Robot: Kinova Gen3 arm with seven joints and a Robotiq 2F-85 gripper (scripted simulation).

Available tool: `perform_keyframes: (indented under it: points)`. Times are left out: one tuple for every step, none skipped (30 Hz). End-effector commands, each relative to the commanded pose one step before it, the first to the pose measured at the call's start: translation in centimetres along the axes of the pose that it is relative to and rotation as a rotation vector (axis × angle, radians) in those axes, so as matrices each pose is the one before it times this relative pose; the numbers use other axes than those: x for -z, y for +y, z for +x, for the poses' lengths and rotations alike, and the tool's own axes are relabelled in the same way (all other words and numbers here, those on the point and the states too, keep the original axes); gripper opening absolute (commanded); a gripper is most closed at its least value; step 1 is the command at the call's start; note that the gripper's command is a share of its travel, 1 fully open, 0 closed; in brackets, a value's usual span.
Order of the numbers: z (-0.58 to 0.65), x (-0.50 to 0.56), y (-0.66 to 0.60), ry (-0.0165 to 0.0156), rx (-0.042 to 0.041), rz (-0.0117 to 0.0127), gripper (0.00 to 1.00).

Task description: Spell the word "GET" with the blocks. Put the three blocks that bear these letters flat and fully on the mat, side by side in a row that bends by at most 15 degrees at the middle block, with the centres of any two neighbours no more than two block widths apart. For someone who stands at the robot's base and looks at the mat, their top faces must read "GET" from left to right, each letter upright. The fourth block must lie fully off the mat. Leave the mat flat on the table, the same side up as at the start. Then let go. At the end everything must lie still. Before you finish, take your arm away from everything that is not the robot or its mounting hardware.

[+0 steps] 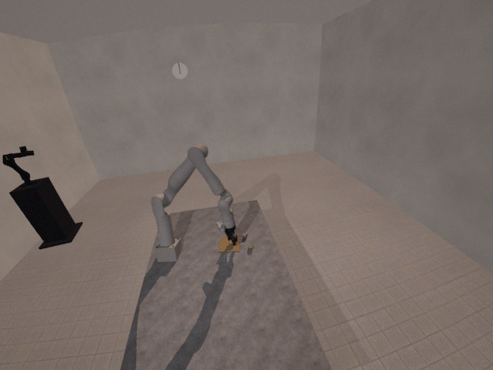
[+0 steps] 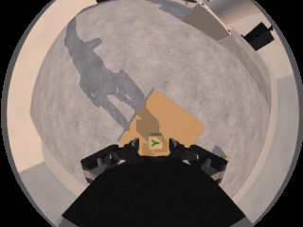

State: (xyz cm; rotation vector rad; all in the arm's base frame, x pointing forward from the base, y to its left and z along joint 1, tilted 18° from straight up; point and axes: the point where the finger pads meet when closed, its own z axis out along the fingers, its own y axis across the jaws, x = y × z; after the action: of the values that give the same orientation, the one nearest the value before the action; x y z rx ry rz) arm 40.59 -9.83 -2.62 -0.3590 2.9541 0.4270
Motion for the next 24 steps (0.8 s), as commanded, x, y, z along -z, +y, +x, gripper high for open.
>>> perform_keyframes:
  points:
    - [0.154,-0.782,0.214,0.00528,0.0002,-0.0069,0.62]
    - [0.0,-0.172,0.0,0.0,0.0,0.0,0.62]
    - [0.0,-0.156,0.0,0.0,0.0,0.0,0.62]
    - [0.0,0.0,0.0,0.0,0.0,0.0,0.62]
    - [0.0,0.0,0.0,0.0,0.0,0.0,0.62]
    - [0.0,-0.138,0.0,0.0,0.0,0.0,0.62]
    - [0.0,-0.118,0.0,0.0,0.0,0.0,0.62]
    - [0.0,-0.097,0.0,0.0,0.0,0.0,0.62]
    - [0.0,-0.075,0.0,0.0,0.0,0.0,0.62]
    - [0.0,-0.055,0.0,0.0,0.0,0.0,0.62]
    - [0.0,-0.036,0.0,0.0,0.0,0.0,0.62]
    - [0.0,-0.02,0.0,0.0,0.0,0.0,0.62]
    - [0.0,-0.008,0.0,0.0,0.0,0.0,0.62]
    - [0.0,-0.001,0.0,0.0,0.0,0.0,0.62]
    - [0.0,0.0,0.0,0.0,0.0,0.0,0.62]
    - [0.0,0.0,0.0,0.0,0.0,0.0,0.62]
    - [0.0,0.0,0.0,0.0,0.0,0.0,0.62]
    - [0.0,0.0,0.0,0.0,0.0,0.0,0.62]
    - [0.0,0.0,0.0,0.0,0.0,0.0,0.62]
    - [0.0,0.0,0.0,0.0,0.0,0.0,0.62]
    - [0.0,0.0,0.0,0.0,0.0,0.0,0.62]
    - [0.0,0.0,0.0,0.0,0.0,0.0,0.62]
    - [0.0,0.0,0.0,0.0,0.0,0.0,0.62]
    - [0.0,0.0,0.0,0.0,0.0,0.0,0.62]
